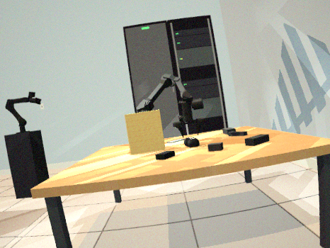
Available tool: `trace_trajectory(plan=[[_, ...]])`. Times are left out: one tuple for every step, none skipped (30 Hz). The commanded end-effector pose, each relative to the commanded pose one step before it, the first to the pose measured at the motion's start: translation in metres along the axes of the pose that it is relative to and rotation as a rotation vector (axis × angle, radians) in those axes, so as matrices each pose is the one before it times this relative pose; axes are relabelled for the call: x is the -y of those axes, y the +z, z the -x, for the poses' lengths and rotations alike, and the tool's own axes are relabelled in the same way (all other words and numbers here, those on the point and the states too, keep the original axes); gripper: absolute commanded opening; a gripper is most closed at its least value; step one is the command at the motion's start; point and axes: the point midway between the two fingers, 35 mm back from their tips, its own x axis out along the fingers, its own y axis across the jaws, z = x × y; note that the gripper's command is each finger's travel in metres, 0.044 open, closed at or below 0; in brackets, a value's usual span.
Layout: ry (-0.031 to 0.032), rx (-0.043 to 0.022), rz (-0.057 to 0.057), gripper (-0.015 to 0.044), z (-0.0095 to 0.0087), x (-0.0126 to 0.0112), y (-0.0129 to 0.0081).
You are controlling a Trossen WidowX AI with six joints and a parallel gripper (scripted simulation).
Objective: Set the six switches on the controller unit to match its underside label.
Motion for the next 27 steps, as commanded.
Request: trace_trajectory(plan=[[-0.00249, 0.00515, -0.0220, 0.0387, 0.00016, -0.00064, 0.00069], [-0.00859, 0.00110, -0.0403, 0.0361, 0.00077, -0.00083, -0.00082], [-0.01420, 0.00251, -0.0671, 0.0335, 0.00129, -0.00135, -0.00138], [-0.01746, 0.00429, -0.0838, 0.0309, 0.00164, -0.00158, -0.00176], [-0.01712, 0.00557, -0.0839, 0.0282, 0.00169, -0.00145, -0.00180], [-0.01664, 0.00680, -0.0839, 0.0256, 0.00172, -0.00132, -0.00184], [-0.01607, 0.00799, -0.0838, 0.0230, 0.00176, -0.00120, -0.00186], [-0.01542, 0.00914, -0.0837, 0.0204, 0.00180, -0.00107, -0.00187], [-0.01468, 0.01023, -0.0837, 0.0177, 0.00183, -0.00095, -0.00188], [-0.01387, 0.01126, -0.0836, 0.0151, 0.00187, -0.00084, -0.00188], [-0.01295, 0.01220, -0.0833, 0.0125, 0.00190, -0.00073, -0.00187], [-0.01203, 0.01313, -0.0835, 0.0099, 0.00194, -0.00063, -0.00186], [-0.01102, 0.01396, -0.0834, 0.0072, 0.00197, -0.00053, -0.00183], [-0.00994, 0.01470, -0.0833, 0.0046, 0.00200, -0.00044, -0.00181], [-0.00882, 0.01537, -0.0833, 0.0020, 0.00204, -0.00035, -0.00178], [-0.00765, 0.01595, -0.0832, 0.0000, 0.00207, -0.00027, -0.00175], [-0.00645, 0.01644, -0.0831, 0.0000, 0.00210, -0.00020, -0.00171], [-0.00521, 0.01684, -0.0830, 0.0000, 0.00213, -0.00013, -0.00168], [-0.00395, 0.01710, -0.0827, 0.0000, 0.00215, -0.00007, -0.00163], [-0.00225, 0.01385, -0.0662, 0.0000, 0.00174, -0.00001, -0.00128], [-0.00095, 0.00835, -0.0397, 0.0000, 0.00106, 0.00002, -0.00075], [-0.00025, 0.00279, -0.0132, 0.0000, 0.00035, 0.00001, -0.00025], [0.00000, 0.00000, 0.0000, 0.0000, 0.00000, 0.00000, 0.00000], [0.00000, 0.00000, 0.0000, 0.0000, 0.00000, 0.00000, 0.00000], [0.00000, 0.00000, 0.0000, 0.0000, 0.00000, 0.00000, 0.00000], [0.00000, 0.00000, 0.0000, 0.0000, 0.00000, 0.00000, 0.00000], [0.00000, 0.00000, 0.0000, 0.0000, 0.00000, 0.00000, 0.00000]])
